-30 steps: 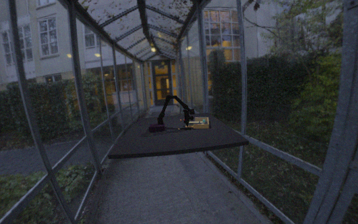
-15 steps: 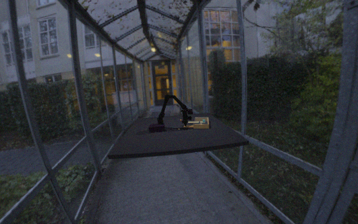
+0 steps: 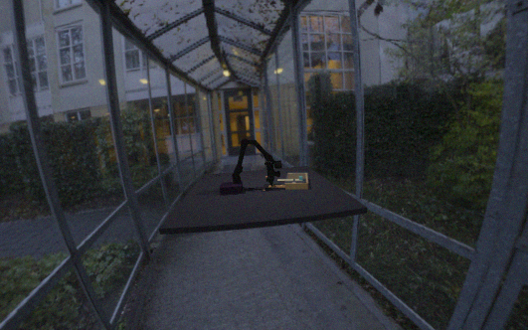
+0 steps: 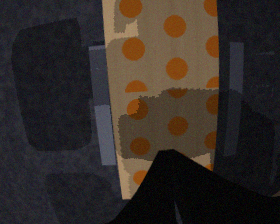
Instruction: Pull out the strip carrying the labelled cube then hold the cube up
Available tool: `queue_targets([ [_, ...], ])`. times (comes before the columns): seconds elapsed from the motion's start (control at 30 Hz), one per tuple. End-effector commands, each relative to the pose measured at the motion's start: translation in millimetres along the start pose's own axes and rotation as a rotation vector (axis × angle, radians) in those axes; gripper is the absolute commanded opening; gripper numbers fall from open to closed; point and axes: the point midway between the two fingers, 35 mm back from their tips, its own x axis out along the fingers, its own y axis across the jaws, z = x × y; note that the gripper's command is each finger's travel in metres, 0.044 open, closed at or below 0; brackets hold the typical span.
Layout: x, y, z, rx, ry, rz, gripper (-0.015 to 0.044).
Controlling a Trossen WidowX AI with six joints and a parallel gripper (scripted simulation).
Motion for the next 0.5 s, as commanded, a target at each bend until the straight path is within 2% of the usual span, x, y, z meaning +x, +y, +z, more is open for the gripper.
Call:
queue_targets([
  [0.0,5.6,-0.3,-15.9,0.002,0.031,-0.002,0.0],
  [0.47,5.4,0.4,-35.5,0.002,0.033,-0.002,0.0],
])
